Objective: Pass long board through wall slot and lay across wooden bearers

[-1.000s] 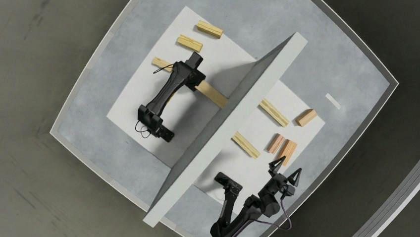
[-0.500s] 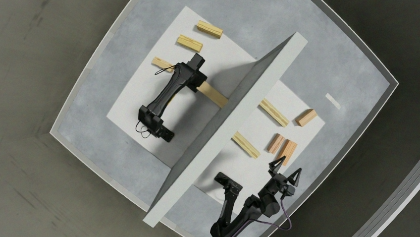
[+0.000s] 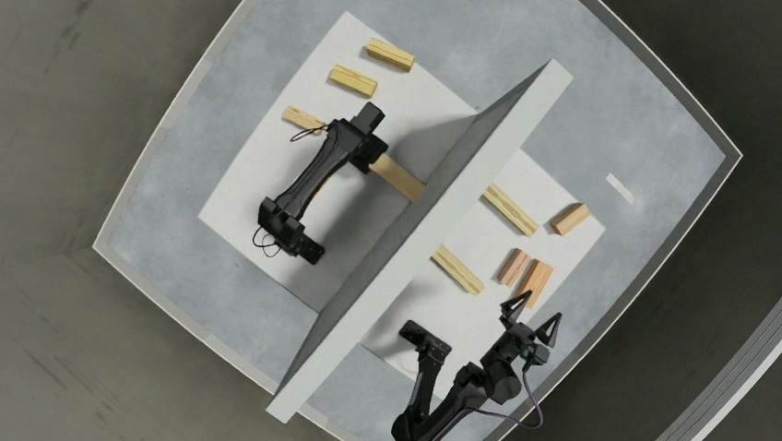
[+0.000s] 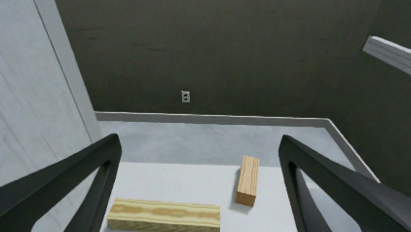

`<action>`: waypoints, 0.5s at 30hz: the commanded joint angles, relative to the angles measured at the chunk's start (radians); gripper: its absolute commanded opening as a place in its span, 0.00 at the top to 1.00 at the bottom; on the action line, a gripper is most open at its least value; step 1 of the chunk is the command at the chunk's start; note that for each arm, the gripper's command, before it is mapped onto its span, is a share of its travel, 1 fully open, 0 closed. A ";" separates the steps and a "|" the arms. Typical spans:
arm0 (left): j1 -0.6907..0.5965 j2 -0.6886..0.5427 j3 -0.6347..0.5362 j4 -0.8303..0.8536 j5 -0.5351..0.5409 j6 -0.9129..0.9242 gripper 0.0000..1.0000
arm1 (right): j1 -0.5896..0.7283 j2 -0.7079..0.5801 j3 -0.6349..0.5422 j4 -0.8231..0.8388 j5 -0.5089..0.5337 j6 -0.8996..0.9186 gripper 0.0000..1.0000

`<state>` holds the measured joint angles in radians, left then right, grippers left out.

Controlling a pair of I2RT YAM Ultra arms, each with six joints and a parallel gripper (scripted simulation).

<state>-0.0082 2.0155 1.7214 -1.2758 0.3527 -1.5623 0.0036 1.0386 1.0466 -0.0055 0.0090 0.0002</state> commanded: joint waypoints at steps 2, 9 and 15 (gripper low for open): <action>-0.019 -0.045 0.031 0.003 0.042 -0.022 1.00 | -0.011 -0.026 0.030 -0.016 0.005 -0.001 0.00; -0.029 -0.043 0.007 0.016 0.042 -0.031 1.00 | -0.011 -0.026 0.030 -0.016 0.005 -0.001 0.00; -0.038 -0.043 -0.002 0.017 0.041 -0.042 1.00 | -0.011 -0.026 0.030 -0.016 0.005 -0.001 0.00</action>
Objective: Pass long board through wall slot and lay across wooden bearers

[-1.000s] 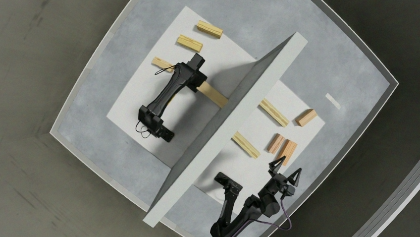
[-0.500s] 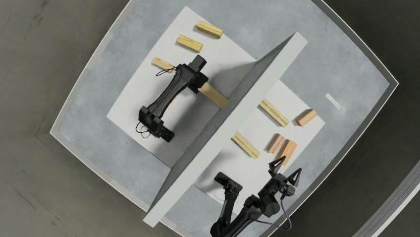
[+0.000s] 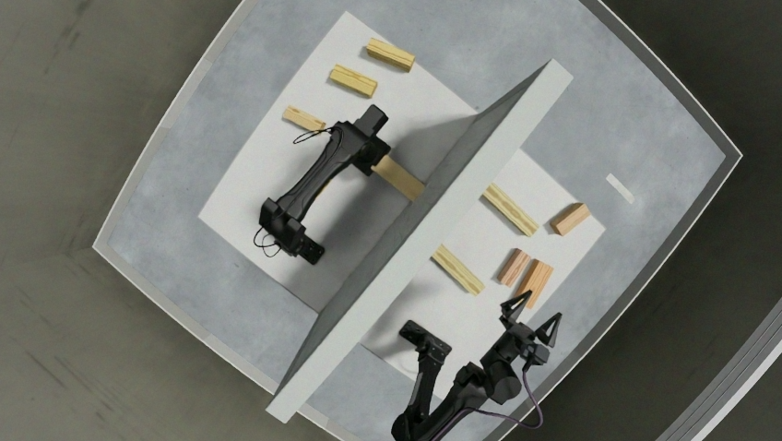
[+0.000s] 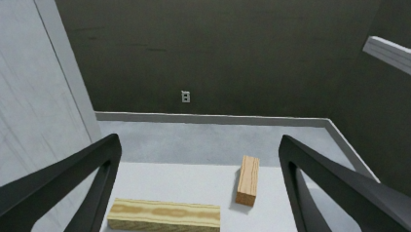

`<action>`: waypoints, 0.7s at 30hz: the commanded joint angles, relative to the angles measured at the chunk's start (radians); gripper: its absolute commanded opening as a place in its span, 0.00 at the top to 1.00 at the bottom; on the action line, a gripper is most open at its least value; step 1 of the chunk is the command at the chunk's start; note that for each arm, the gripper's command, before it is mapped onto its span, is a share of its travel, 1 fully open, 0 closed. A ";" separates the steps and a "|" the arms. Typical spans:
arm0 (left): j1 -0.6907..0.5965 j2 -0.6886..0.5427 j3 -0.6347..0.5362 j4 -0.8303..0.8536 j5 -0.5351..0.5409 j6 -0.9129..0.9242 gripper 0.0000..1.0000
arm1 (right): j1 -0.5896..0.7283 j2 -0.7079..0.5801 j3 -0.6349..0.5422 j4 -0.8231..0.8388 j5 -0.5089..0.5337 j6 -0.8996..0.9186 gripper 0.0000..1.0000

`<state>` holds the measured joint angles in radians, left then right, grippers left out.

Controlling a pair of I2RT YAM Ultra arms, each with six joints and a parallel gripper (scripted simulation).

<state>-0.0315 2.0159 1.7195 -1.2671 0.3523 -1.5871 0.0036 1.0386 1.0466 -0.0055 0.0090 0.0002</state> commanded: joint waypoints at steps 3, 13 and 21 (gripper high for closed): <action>-0.020 -0.042 -0.011 0.012 0.041 -0.023 1.00 | -0.011 -0.026 0.030 -0.016 0.005 -0.001 0.00; -0.037 -0.047 0.040 0.022 0.042 -0.041 1.00 | -0.011 -0.026 0.030 -0.016 0.005 -0.001 0.00; -0.072 -0.048 0.017 0.034 0.040 -0.079 1.00 | -0.011 -0.026 0.030 -0.016 0.005 -0.001 0.00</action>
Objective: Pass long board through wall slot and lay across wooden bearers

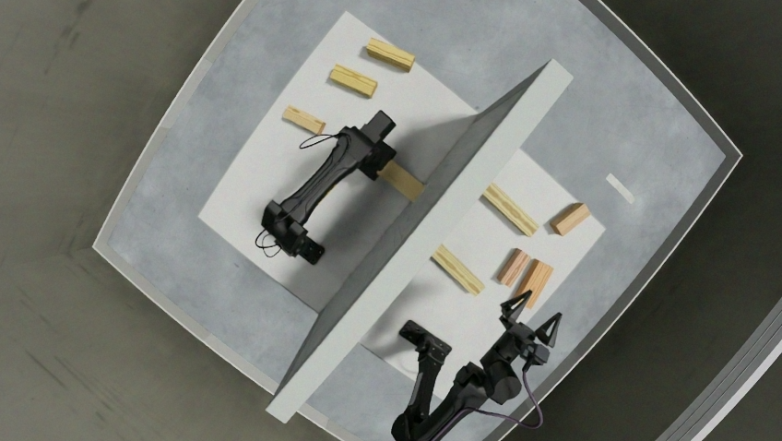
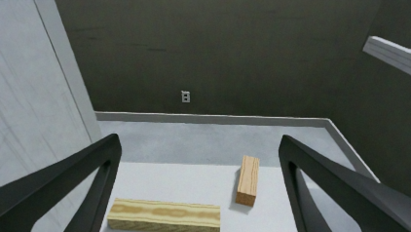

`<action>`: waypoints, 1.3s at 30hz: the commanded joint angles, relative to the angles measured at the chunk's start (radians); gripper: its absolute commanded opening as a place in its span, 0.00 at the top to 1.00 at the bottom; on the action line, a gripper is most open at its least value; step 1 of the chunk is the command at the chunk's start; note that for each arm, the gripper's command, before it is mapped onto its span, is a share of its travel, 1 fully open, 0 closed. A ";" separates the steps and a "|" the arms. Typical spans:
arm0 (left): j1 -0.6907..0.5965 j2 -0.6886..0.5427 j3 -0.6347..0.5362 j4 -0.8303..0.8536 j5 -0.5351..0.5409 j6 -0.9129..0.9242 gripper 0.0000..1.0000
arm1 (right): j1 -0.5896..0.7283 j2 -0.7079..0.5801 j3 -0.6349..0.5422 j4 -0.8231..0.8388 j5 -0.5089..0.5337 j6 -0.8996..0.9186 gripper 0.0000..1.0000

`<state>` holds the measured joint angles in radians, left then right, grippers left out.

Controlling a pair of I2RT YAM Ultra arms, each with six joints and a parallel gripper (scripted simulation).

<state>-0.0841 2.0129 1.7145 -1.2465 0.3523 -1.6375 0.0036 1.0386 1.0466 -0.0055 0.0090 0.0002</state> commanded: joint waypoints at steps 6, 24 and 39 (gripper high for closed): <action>-0.032 -0.045 0.021 0.021 0.038 -0.047 1.00 | -0.011 -0.026 0.030 -0.016 0.005 -0.001 0.00; -0.101 0.005 0.056 0.047 0.028 -0.121 1.00 | -0.011 -0.026 0.030 -0.016 0.005 -0.001 0.00; -0.156 0.023 0.073 0.062 0.023 -0.179 1.00 | -0.011 -0.026 0.030 -0.016 0.005 -0.001 0.00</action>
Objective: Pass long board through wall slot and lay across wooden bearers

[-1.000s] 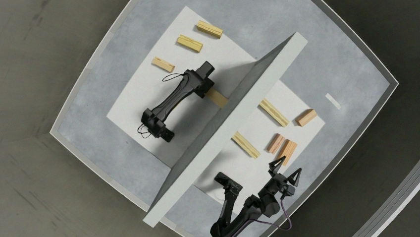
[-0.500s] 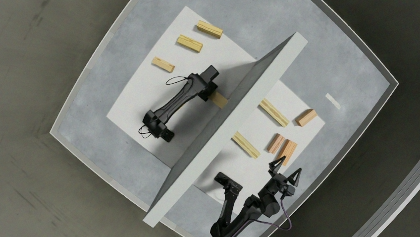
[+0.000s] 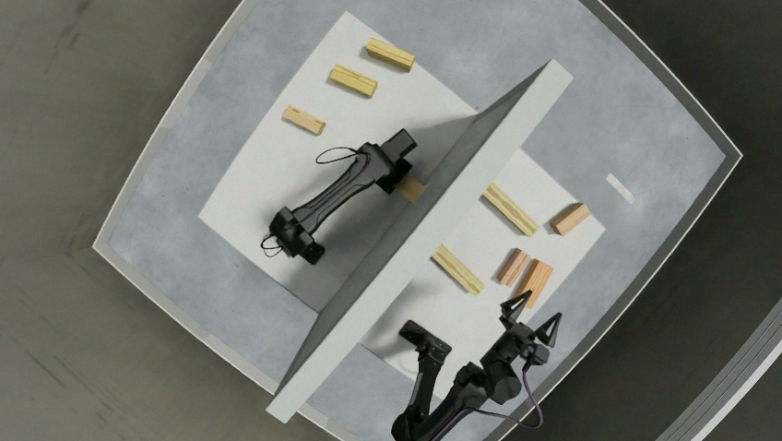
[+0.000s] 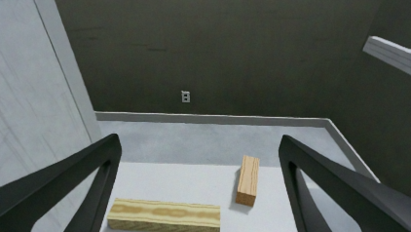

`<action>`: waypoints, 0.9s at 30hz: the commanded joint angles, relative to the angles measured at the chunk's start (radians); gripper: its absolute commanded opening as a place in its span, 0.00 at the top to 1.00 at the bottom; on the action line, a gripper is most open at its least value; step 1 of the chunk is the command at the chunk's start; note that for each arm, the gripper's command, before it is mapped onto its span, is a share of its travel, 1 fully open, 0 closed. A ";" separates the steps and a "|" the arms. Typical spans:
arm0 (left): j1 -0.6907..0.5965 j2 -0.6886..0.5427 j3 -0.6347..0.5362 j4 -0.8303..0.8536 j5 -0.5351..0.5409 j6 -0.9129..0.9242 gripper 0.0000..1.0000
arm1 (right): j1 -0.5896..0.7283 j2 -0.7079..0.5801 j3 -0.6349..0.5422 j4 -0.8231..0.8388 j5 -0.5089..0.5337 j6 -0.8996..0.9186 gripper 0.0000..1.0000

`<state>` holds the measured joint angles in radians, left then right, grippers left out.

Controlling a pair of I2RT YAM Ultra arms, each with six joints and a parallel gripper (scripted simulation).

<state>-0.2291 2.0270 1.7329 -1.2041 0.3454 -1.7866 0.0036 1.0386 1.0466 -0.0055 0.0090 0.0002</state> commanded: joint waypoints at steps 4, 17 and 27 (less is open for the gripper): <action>-0.029 -0.023 0.067 0.022 0.030 -0.045 1.00 | -0.011 -0.026 0.030 -0.016 0.005 -0.001 0.00; -0.071 0.026 0.084 0.034 0.023 -0.095 1.00 | -0.011 -0.026 0.030 -0.016 0.005 -0.001 0.00; -0.095 -0.015 0.106 0.015 0.022 -0.111 1.00 | -0.011 -0.026 0.030 -0.016 0.005 -0.001 0.00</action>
<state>-0.3210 2.0590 1.7790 -1.1824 0.3344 -1.8889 0.0036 1.0386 1.0466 -0.0055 0.0090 0.0002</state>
